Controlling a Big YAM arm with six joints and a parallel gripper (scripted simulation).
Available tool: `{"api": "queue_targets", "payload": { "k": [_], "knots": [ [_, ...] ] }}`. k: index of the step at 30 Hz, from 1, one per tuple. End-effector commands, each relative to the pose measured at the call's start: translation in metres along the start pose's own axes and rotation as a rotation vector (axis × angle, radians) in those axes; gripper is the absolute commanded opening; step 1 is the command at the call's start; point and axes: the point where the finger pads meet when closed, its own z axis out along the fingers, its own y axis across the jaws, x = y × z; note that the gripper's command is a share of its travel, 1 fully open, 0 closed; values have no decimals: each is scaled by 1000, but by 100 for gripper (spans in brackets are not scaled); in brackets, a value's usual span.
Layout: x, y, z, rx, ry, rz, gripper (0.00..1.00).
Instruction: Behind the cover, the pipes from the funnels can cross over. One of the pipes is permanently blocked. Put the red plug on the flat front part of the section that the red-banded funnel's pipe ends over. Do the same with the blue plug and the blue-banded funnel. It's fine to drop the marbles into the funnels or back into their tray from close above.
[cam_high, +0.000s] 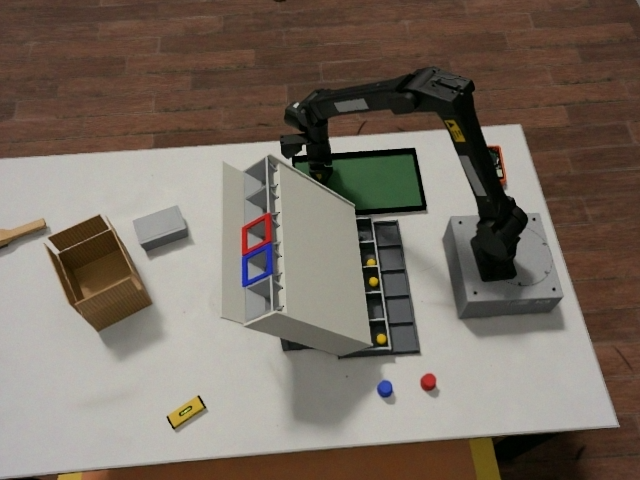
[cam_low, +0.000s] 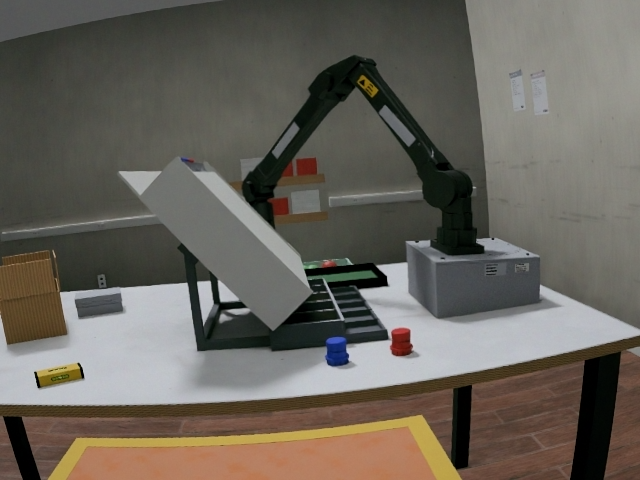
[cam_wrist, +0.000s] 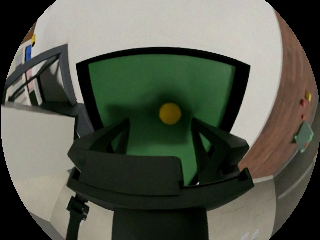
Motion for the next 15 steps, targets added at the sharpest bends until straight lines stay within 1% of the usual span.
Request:
{"api": "queue_targets", "payload": {
  "k": [1,15],
  "knots": [
    [-12,-5,-27,33,-33,2,80],
    [-16,-6,-38,34,-35,2,80]
  ]
}}
